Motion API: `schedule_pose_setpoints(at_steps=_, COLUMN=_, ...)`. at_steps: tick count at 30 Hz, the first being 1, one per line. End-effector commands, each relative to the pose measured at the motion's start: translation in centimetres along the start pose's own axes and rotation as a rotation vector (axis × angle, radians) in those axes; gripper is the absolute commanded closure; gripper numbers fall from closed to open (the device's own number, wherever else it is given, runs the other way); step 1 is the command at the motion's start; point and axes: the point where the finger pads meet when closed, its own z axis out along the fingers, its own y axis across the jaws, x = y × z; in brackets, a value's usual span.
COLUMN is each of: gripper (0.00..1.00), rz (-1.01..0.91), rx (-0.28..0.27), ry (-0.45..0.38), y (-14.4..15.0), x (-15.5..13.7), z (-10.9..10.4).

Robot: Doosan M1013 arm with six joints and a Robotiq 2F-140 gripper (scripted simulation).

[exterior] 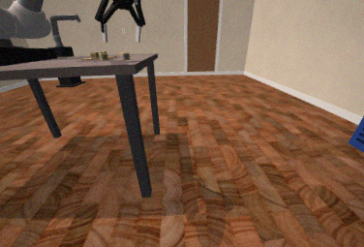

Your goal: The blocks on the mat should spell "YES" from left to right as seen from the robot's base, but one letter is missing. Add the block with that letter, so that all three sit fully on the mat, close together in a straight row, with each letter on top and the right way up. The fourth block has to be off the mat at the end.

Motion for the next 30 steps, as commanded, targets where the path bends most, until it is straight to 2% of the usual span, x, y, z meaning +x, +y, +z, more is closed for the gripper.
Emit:
schedule_pose_setpoints(at_steps=1, gripper=0.0, rz=0.002, rx=0.002, ry=0.001, y=0.21, x=0.04, z=0.01)
schedule_pose_setpoints(at_steps=28, gripper=0.0, rz=0.002, rx=0.002, ry=0.001, y=0.21, x=0.04, z=0.01)
schedule_pose_setpoints(at_steps=30, gripper=0.0, rz=0.002, rx=0.002, ry=-0.027, y=0.03, x=0.19, z=-0.47)
